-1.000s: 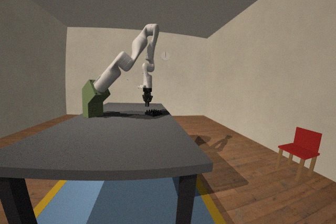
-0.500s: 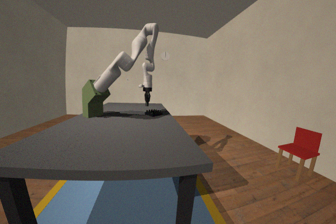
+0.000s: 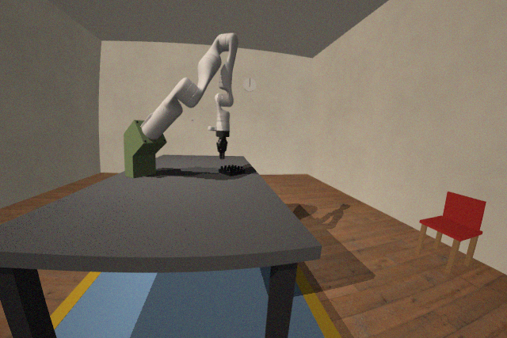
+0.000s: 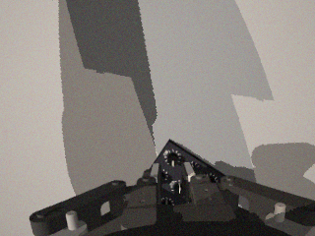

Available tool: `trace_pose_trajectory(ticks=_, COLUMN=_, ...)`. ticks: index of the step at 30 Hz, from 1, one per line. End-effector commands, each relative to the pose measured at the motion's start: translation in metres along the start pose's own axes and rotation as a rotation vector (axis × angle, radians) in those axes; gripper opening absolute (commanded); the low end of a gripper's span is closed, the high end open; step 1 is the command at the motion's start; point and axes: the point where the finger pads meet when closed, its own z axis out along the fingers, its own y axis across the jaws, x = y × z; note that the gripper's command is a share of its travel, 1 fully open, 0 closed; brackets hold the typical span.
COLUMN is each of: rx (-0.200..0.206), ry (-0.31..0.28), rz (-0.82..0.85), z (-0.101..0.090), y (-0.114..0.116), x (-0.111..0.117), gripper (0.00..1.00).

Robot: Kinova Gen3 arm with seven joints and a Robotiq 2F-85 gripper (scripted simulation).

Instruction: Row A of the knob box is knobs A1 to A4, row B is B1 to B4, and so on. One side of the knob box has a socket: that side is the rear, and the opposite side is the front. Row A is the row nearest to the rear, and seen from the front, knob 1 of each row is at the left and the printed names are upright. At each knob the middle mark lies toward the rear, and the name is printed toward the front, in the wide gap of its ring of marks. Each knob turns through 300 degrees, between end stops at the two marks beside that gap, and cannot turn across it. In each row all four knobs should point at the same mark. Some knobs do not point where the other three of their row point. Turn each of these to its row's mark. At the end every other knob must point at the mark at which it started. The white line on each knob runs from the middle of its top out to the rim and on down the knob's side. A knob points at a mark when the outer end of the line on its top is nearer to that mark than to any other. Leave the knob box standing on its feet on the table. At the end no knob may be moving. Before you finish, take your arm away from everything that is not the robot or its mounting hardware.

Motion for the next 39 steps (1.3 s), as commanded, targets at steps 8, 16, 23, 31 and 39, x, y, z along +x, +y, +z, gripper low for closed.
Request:
trace_pose_trajectory(ticks=8, rx=-0.007, ry=-0.002, rz=0.326, z=-0.0059, y=0.0020, x=-0.0002, gripper=0.19)
trace_pose_trajectory(ticks=16, rx=-0.009, ry=-0.001, rz=0.492, z=-0.0082, y=0.0025, x=-0.0003, gripper=0.19)
trace_pose_trajectory(ticks=23, rx=-0.010, ry=0.000, rz=0.613, z=-0.0098, y=0.0029, x=-0.0004, gripper=0.19)
trace_pose_trajectory(ticks=31, rx=-0.011, ry=0.001, rz=0.656, z=-0.0105, y=0.0031, x=-0.0004, gripper=0.19)
trace_pose_trajectory(ticks=39, rx=-0.011, ry=0.001, rz=0.664, z=-0.0106, y=0.0031, x=-0.0005, gripper=0.19)
